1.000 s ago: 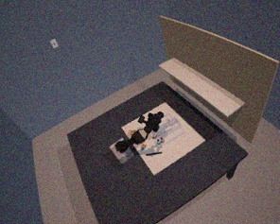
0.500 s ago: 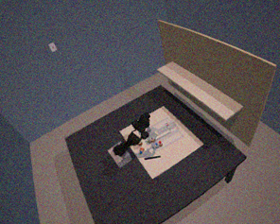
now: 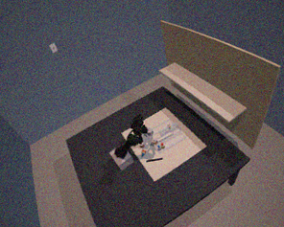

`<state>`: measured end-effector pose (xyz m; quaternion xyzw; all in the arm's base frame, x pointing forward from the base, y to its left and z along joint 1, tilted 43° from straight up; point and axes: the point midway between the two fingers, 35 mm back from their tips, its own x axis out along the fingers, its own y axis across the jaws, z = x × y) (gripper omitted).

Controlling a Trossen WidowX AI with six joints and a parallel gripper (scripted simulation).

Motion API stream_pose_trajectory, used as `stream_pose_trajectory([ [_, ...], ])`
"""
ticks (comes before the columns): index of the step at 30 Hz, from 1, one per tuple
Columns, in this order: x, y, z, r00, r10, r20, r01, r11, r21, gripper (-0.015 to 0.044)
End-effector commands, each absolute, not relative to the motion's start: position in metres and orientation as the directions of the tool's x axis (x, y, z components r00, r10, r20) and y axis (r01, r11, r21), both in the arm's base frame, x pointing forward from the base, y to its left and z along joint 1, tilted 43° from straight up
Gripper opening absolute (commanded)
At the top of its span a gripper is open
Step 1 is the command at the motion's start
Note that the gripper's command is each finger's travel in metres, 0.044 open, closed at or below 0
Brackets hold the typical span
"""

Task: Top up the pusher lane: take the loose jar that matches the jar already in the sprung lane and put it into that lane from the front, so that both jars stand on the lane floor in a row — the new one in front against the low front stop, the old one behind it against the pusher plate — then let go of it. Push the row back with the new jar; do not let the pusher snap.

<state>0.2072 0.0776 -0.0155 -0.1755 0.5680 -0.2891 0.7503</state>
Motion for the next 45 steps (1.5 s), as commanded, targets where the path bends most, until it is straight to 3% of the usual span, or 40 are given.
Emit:
stream_pose_trajectory([
  [1,0.206,0.076,-0.015,0.212,-0.645,-0.734,0.280,0.760,-0.587,0.0440],
  [44,0.221,0.027,-0.071,0.213,-0.647,-0.732,0.280,0.758,-0.589,0.0440],
  [45,0.221,0.027,-0.071,0.213,-0.647,-0.732,0.280,0.758,-0.589,0.0414],
])
